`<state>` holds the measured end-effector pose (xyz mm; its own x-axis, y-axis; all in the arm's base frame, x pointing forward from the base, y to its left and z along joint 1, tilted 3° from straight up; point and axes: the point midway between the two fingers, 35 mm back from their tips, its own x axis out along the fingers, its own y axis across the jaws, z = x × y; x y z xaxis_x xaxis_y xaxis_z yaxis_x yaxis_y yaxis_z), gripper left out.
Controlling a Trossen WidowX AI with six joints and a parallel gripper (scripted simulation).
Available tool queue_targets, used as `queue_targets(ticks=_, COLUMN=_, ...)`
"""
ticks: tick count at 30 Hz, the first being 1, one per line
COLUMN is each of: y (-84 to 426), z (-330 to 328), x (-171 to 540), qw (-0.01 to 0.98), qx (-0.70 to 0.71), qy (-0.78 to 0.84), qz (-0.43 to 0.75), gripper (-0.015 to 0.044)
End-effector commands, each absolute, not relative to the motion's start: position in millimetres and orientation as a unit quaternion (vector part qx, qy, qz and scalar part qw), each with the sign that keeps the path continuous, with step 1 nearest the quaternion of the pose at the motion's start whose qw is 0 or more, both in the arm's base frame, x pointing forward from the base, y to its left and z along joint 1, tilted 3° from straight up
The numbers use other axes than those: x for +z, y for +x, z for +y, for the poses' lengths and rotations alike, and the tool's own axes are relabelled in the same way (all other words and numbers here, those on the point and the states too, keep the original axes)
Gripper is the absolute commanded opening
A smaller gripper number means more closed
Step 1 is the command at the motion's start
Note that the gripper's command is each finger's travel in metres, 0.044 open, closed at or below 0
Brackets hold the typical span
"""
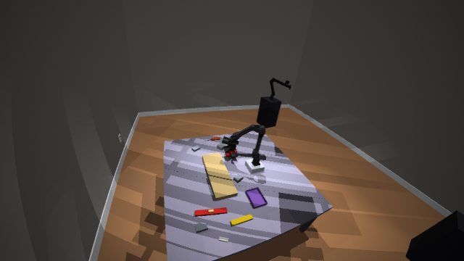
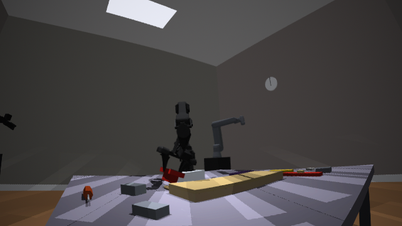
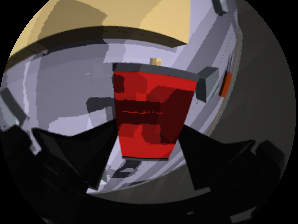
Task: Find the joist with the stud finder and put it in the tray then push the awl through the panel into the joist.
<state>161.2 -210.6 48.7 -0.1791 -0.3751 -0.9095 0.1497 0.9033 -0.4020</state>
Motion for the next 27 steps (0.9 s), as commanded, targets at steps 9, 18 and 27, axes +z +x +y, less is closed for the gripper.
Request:
queue_targets(ticks=9, y=161.9, z=-209.2, x=49.9, qw=0.627, qx=-0.247, qy=-0.111, qz=0.73, gripper=0.0)
queue_targets(ticks=18, y=162.3, z=-206.9, x=49.6, qw=0.62, qx=-0.274, qy=-0.137, qz=0.722, gripper=0.0)
queue_targets(ticks=27, y=162.5, z=-205.8, x=48.3, qw=0.613, qx=-0.293, qy=-0.155, qz=0.718, gripper=0.0)
